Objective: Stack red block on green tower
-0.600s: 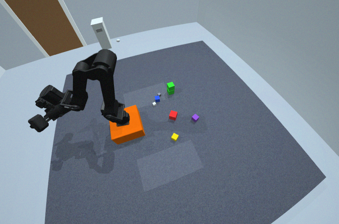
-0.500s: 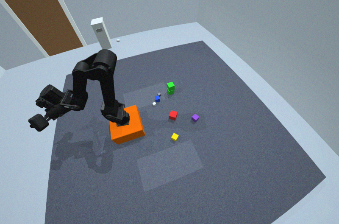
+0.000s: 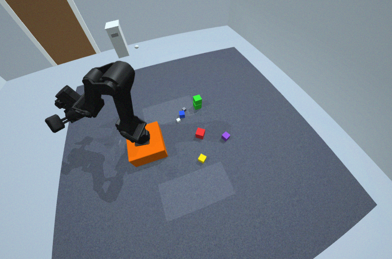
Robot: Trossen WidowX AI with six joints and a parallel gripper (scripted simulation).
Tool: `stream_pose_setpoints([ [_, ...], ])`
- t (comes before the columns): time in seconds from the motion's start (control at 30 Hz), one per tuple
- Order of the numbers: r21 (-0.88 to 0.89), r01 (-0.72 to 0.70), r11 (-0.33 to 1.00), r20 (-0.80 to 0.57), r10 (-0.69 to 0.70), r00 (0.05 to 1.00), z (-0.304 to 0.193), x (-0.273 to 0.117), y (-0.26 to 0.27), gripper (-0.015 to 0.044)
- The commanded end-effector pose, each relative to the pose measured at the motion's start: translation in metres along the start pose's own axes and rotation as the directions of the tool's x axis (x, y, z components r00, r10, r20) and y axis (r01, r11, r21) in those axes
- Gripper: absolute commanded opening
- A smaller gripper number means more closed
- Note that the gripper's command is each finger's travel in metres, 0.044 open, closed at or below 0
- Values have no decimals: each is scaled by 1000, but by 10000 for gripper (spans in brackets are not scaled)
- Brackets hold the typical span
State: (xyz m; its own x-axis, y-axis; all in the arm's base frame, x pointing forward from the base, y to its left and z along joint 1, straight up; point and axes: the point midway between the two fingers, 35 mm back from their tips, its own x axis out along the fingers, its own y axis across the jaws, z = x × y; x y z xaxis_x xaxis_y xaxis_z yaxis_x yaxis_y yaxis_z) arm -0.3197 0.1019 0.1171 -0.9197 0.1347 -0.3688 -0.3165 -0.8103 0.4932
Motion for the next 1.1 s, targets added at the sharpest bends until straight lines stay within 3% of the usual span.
stream_pose_setpoints([
  [0.0, 32, 92, 995, 12, -92, 996, 11, -3, -28, 440],
  [0.57, 248, 473, 846, 28, -494, 869, 44, -62, -159, 440],
  [1.07, 453, 700, 552, -66, -762, 644, 39, -152, -253, 440],
])
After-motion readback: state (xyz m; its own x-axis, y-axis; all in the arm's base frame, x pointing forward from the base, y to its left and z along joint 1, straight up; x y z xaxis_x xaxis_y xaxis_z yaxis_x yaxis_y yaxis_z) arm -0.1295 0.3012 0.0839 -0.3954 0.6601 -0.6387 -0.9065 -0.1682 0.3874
